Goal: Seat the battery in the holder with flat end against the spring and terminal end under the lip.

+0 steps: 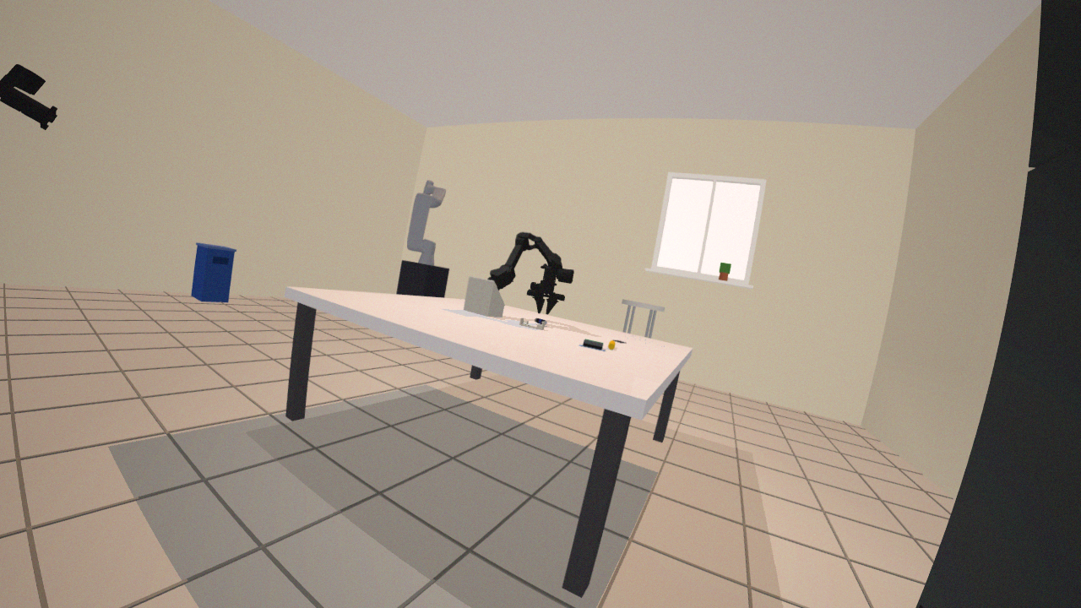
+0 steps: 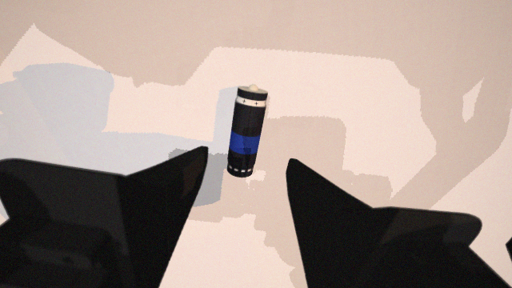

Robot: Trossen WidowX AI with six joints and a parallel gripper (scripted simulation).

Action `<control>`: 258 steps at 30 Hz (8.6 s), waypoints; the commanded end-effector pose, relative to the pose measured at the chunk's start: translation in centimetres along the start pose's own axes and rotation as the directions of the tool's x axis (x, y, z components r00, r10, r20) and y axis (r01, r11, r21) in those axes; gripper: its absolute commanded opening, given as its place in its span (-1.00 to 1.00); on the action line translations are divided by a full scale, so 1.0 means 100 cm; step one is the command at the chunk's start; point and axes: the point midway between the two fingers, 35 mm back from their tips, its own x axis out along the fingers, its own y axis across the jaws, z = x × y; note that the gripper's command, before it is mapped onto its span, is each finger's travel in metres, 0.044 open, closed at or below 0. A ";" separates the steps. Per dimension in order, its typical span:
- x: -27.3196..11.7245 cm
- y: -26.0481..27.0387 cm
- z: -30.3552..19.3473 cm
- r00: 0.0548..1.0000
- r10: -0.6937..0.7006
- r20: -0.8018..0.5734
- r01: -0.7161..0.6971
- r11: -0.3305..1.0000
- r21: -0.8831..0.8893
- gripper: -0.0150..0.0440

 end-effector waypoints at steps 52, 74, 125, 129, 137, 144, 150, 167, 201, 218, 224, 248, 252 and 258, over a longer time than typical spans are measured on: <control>-0.008 0.002 0.002 1.000 0.007 0.004 -0.007 1.000 0.006 -0.27; -0.025 0.074 -0.081 0.999 0.052 -0.005 -0.002 0.141 0.990 -0.27; 0.004 0.152 -0.127 0.968 -0.096 -0.232 0.047 -0.840 0.541 -0.27; 0.006 0.153 -0.127 0.963 -0.104 -0.250 0.049 -0.841 0.539 -0.27; 0.011 0.156 -0.128 0.949 -0.122 -0.290 0.054 -0.844 0.534 -0.27; 0.014 0.157 -0.127 0.936 -0.139 -0.323 0.058 -0.846 0.531 -0.27; 0.017 0.158 -0.126 0.924 -0.153 -0.350 0.060 -0.847 0.528 -0.27; 0.021 0.158 -0.121 0.887 -0.191 -0.419 0.064 -0.850 0.523 -0.27; 0.025 0.169 -0.099 0.869 -0.188 -0.458 0.083 -0.856 0.510 -0.27; 0.028 0.170 -0.106 0.898 -0.148 -0.414 0.092 -0.858 0.505 -0.27; 0.029 0.170 -0.109 0.911 -0.128 -0.391 0.098 -0.856 0.508 -0.27; 0.034 0.169 -0.115 0.961 -0.046 -0.274 0.107 -0.850 0.516 -0.27; 0.035 0.168 -0.115 0.967 -0.032 -0.252 0.107 -0.848 0.519 -0.27; 0.036 0.166 -0.115 0.976 -0.010 -0.216 0.108 -0.845 0.524 -0.27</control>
